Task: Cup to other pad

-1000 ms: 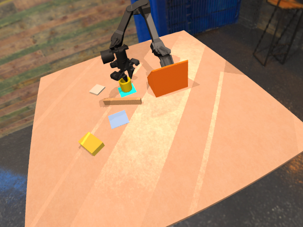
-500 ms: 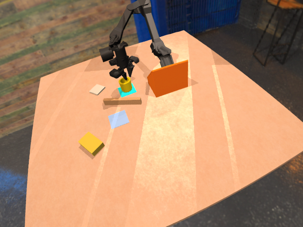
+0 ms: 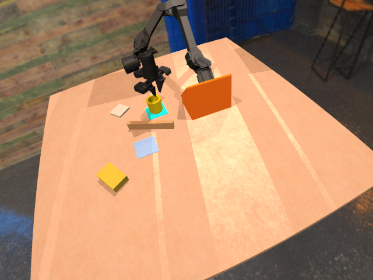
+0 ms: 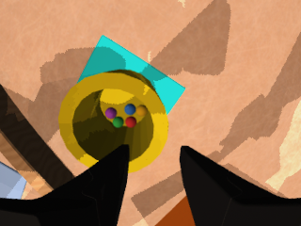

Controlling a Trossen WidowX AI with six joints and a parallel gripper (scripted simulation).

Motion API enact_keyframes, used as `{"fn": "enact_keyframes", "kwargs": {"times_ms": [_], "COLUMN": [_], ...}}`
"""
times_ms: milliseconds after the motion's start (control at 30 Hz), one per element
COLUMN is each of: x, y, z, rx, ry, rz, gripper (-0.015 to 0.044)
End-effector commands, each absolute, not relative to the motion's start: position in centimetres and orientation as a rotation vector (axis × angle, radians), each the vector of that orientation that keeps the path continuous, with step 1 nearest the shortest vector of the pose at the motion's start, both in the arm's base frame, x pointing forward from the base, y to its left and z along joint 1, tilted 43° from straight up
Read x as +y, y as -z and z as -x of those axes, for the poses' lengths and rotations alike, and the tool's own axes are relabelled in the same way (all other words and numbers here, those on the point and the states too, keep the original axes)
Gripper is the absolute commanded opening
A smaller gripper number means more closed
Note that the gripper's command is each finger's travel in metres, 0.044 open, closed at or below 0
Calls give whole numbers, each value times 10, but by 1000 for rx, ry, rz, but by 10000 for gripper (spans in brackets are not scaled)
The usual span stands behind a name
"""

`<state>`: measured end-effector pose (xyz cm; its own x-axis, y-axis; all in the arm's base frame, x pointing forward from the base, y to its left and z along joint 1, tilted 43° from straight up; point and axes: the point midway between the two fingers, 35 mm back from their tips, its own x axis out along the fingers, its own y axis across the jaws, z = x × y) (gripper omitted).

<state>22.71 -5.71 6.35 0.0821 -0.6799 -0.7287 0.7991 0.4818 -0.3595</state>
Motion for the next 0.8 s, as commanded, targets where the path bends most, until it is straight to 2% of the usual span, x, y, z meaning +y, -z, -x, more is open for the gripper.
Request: {"fn": "enact_keyframes", "kwargs": {"times_ms": [0, 67, 433, 767], "x": [-53, -52, -52, -27], "y": [-68, -69, -68, -93], "z": [-227, -226, -226, -224], "rx": [984, 984, 993, 992], "ry": [1109, 1109, 1110, 1107], "rz": [-151, -150, -146, -151], "gripper": [146, 146, 435, 440]}}
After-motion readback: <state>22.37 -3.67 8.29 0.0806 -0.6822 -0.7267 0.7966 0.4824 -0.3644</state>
